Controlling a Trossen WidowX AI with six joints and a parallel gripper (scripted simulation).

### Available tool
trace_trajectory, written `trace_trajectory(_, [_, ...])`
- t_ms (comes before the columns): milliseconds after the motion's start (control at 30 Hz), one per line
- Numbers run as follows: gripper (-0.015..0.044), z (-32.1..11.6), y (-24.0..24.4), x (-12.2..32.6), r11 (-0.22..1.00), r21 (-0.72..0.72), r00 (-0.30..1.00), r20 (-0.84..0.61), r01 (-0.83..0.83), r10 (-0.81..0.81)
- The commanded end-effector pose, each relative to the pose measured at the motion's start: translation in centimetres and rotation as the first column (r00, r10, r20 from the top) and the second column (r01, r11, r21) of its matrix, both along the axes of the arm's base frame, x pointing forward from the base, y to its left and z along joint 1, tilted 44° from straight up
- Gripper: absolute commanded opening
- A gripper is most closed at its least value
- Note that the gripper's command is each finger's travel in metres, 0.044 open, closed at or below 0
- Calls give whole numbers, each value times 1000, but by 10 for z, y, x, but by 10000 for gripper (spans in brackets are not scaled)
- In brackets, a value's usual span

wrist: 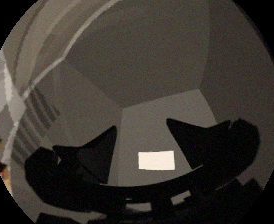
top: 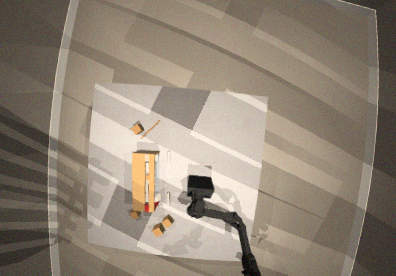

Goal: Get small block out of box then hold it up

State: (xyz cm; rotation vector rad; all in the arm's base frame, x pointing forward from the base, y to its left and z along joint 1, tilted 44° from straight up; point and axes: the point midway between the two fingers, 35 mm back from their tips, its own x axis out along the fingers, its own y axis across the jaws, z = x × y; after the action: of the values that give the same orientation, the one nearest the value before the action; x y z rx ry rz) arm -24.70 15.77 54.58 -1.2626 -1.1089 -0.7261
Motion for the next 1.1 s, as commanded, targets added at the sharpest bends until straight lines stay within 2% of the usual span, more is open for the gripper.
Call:
trace_trajectory(0, [400,1,-1,1,1000,2,1000,-4,-1,1])
trace_trajectory(133, [400,15,-14,33,999,45,996,-87,-29,33])
trace_trajectory(333, [400,42,-51,121,979,185,945,-298,-83,136])
trace_trajectory(533, [400,49,-92,219,925,368,825,-490,-97,281])
trace_trajectory(733, [400,32,-132,315,829,557,657,-609,-44,444])
trace_trajectory(933, [400,-9,-169,404,689,720,465,-640,82,612])
trace_trajectory(967, [400,-18,-175,417,663,741,433,-636,110,639])
trace_trajectory(1067, [400,-26,-183,433,682,717,413,-670,144,617])
